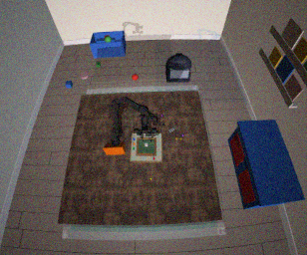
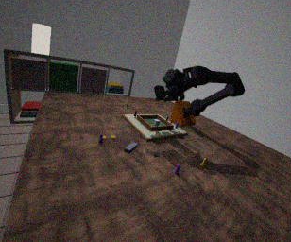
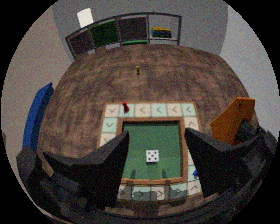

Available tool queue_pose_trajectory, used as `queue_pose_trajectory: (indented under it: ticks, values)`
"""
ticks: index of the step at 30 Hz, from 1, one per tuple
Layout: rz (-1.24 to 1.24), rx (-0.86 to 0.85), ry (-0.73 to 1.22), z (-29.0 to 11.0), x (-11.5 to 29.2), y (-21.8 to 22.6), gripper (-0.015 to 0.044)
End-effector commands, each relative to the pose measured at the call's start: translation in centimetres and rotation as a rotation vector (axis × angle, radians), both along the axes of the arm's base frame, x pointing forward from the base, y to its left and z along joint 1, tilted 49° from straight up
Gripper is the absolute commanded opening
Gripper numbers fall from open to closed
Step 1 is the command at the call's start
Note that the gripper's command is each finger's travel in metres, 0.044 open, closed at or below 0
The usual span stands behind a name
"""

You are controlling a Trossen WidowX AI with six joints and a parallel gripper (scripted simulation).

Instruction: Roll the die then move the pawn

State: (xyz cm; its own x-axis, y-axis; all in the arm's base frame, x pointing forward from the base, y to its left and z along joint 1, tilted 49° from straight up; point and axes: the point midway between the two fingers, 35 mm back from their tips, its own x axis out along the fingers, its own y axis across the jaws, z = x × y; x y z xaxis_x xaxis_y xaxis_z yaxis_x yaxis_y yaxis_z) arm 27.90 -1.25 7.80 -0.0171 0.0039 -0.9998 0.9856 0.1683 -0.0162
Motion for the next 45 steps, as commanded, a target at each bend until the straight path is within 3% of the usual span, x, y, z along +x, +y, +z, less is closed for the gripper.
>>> queue_pose_trajectory:
  ticks: [1,4,8,13,16,18,20,27,36,42,45]
  values:
    - [0.005,-0.007,-0.007,1.1,0.3,-1.1,0.0394]
    - [0.016,0.047,0.023,0.5,0.1,-0.9,0.044]
    - [0.042,0.403,0.142,-2.3,-0.6,0.3,0.044]
    - [-0.016,0.819,0.126,-3.7,-0.1,1.0,0.044]
    - [-0.02,0.834,0.123,-3.7,0.0,1.0,0.044]
    - [-0.011,0.735,0.161,-4.0,-0.7,0.8,0.044]
    - [0.048,0.744,0.137,-4.3,-0.3,0.6,0.0388]
    - [0.655,0.802,-0.127,-7.4,2.8,-1.0,0.0204]
    - [1.441,0.772,-0.52,-12.6,5.9,-3.0,0.02]
    - [1.729,0.722,-0.679,-14.7,6.9,-3.6,0.02]
    - [1.74,0.72,-0.685,-14.8,6.9,-3.6,0.02]
